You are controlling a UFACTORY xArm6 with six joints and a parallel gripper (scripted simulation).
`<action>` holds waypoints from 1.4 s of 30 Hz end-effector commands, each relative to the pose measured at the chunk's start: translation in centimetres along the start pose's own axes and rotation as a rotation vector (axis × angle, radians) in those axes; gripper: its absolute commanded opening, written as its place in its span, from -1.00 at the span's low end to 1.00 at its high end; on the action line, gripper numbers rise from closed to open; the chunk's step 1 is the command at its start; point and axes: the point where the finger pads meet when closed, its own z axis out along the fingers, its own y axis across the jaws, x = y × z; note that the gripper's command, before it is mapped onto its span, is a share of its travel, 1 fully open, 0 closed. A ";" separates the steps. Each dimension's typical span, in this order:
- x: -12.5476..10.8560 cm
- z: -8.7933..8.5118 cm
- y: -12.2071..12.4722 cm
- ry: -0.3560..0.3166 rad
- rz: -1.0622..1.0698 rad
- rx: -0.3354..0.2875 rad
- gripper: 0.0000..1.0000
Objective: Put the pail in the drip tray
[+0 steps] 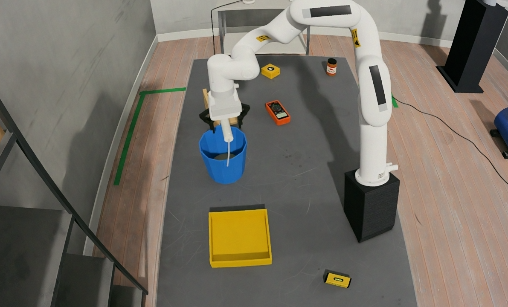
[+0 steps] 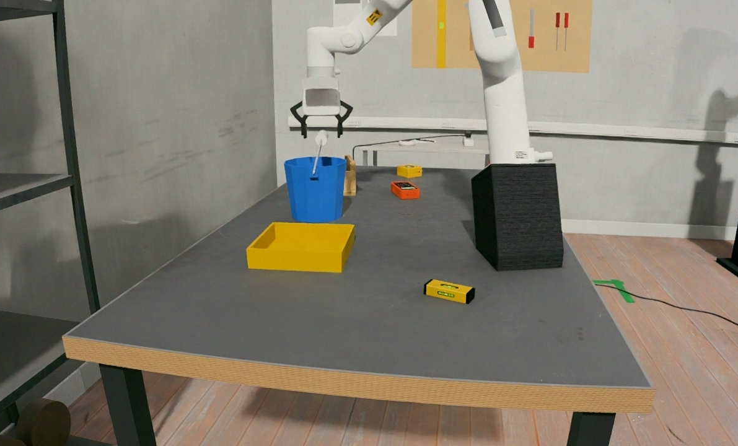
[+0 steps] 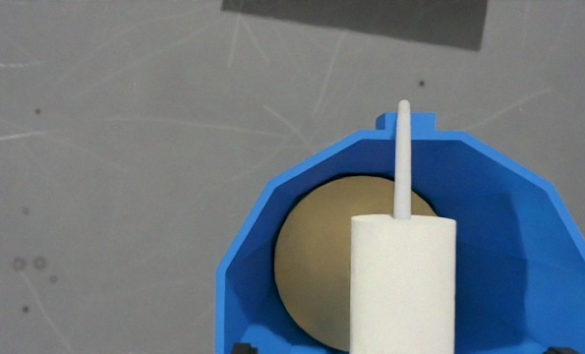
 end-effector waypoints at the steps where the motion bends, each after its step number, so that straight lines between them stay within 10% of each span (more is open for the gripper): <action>1: -0.1 0.4 0.1 -0.002 0.001 -0.004 1.00; 23: -0.1 0.7 0.1 -0.002 0.001 -0.004 1.00; 24: -0.1 0.7 0.1 -0.002 0.001 -0.004 -1.00; 42: -0.1 0.7 0.1 -0.002 0.001 -0.004 -1.00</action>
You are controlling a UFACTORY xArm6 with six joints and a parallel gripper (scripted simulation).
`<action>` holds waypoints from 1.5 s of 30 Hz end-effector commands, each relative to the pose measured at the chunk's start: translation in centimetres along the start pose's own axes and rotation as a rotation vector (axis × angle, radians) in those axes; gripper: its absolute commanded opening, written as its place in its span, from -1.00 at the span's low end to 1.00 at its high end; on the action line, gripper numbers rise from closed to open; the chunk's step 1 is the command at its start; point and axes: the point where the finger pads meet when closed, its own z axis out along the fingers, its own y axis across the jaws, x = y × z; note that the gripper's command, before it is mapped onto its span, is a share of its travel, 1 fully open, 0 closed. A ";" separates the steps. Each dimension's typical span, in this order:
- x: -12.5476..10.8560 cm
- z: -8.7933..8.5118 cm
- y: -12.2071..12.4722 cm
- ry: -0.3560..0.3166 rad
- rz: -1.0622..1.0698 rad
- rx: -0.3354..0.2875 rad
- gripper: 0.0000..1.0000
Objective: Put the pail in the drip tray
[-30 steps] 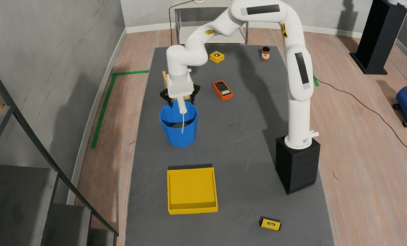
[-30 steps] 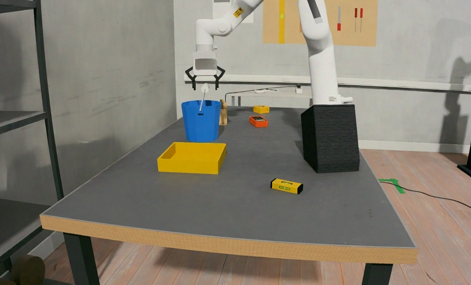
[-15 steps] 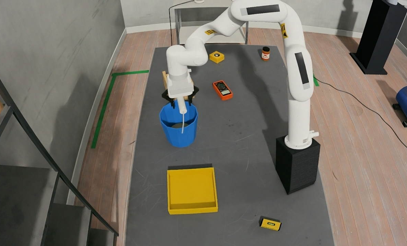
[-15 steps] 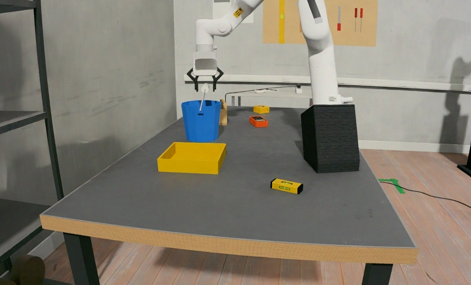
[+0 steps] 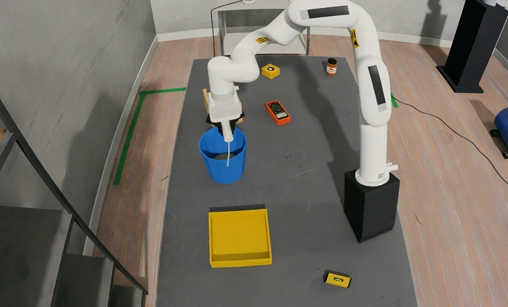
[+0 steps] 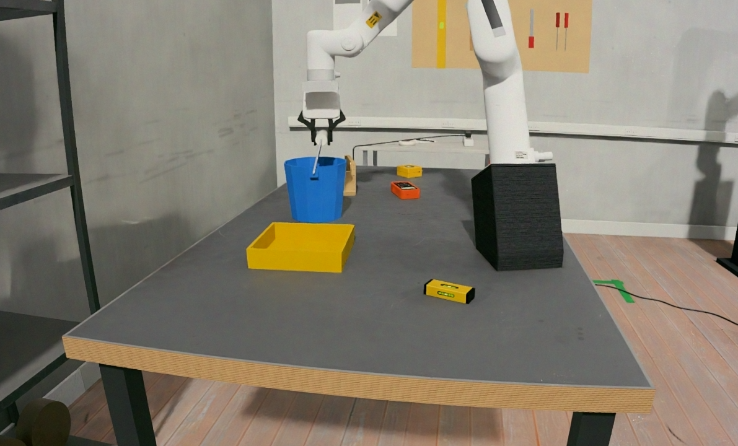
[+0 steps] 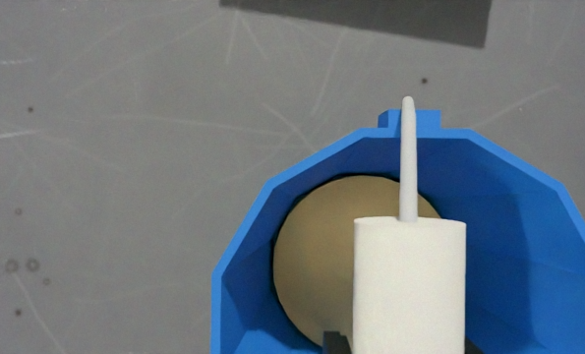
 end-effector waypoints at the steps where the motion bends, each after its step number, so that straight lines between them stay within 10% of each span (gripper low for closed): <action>1: -0.1 -0.2 0.1 -0.001 0.001 -0.004 -1.00; 45: -0.1 -1.6 0.1 -0.001 0.001 -0.004 -1.00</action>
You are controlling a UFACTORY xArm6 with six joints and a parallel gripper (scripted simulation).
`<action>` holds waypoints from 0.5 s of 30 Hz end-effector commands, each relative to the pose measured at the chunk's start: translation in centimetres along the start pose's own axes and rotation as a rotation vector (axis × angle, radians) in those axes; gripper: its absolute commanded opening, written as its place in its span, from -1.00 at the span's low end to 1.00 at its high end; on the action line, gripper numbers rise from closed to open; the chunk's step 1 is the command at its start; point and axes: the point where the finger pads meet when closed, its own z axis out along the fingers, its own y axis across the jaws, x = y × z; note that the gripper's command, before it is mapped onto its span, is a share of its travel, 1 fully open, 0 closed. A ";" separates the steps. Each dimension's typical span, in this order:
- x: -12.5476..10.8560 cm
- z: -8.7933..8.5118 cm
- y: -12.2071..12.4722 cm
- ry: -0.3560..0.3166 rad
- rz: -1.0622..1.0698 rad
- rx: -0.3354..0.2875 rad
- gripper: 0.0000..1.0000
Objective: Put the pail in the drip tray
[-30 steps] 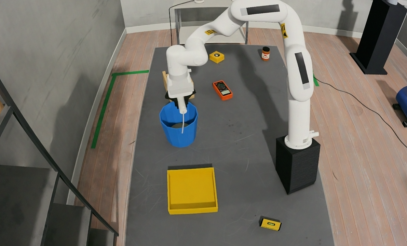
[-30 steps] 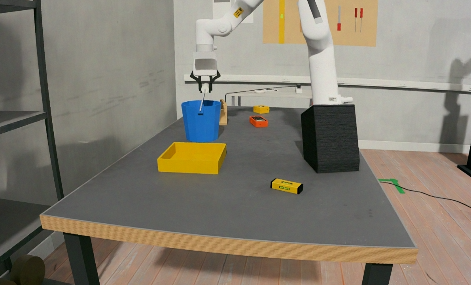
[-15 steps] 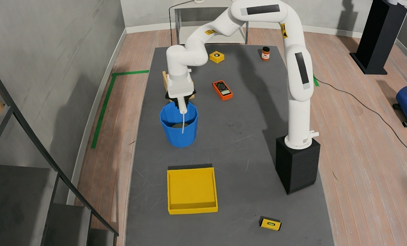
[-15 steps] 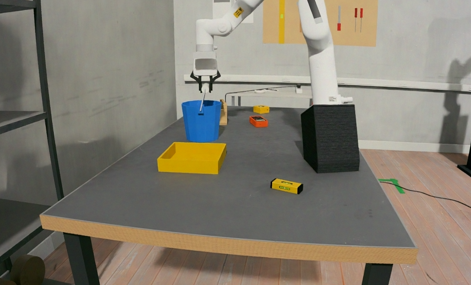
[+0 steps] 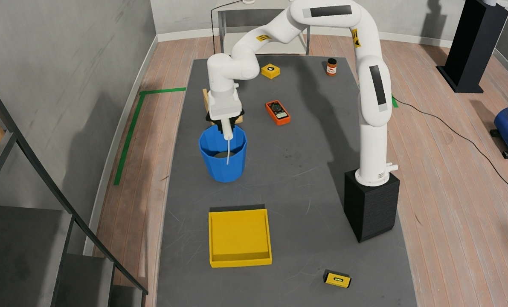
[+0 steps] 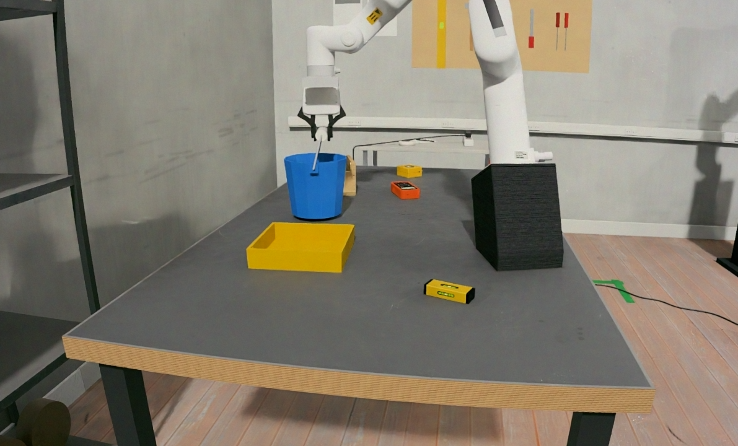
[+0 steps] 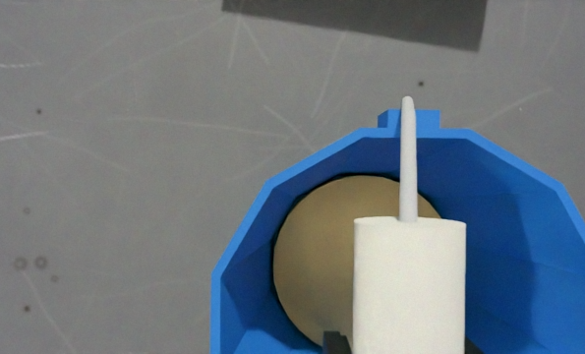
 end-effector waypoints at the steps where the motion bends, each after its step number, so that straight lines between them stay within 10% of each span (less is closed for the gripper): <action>1: -0.1 -0.6 0.1 -0.002 0.001 -0.004 -1.00; 15: -0.1 -2.9 0.1 -0.002 0.001 -0.004 -1.00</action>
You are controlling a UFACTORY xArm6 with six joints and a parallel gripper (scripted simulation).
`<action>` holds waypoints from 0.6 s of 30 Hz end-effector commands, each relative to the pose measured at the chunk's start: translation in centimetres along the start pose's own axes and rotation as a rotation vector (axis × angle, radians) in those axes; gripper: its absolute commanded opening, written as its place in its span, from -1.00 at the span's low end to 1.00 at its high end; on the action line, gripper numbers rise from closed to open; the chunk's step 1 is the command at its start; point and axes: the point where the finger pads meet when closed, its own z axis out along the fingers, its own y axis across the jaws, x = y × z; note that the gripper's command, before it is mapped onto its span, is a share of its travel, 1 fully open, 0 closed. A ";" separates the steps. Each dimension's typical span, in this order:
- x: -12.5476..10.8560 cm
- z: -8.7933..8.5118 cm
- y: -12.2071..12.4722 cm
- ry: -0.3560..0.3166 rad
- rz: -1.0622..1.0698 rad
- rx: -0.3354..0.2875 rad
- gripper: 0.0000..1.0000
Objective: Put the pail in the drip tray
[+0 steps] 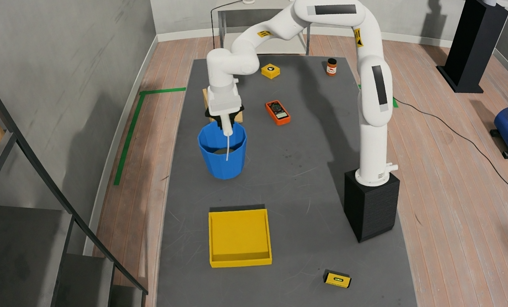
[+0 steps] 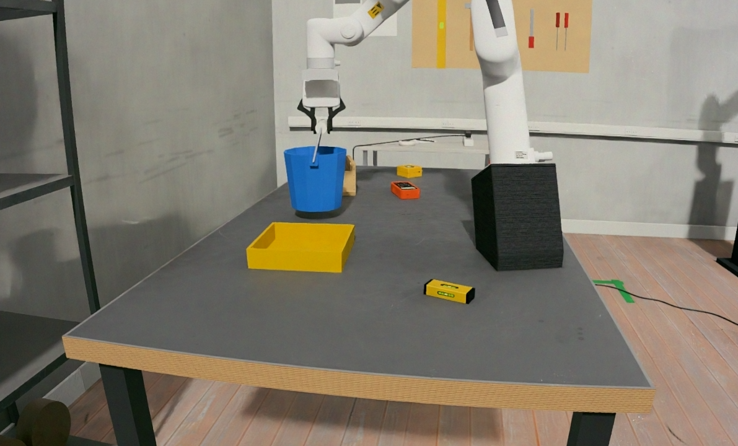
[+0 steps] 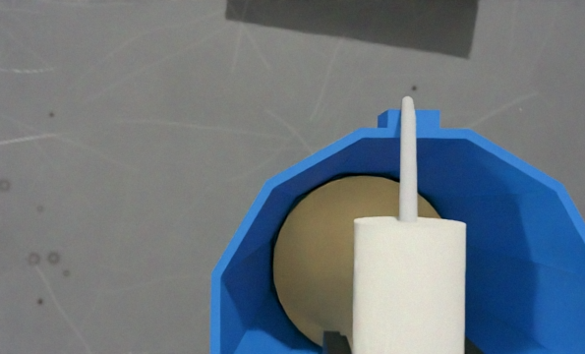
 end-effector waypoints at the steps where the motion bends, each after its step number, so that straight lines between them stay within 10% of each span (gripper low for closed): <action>1: -0.1 -1.0 0.1 -0.002 0.001 -0.004 -1.00; 18: -0.1 -3.7 0.1 -0.002 0.001 -0.005 -1.00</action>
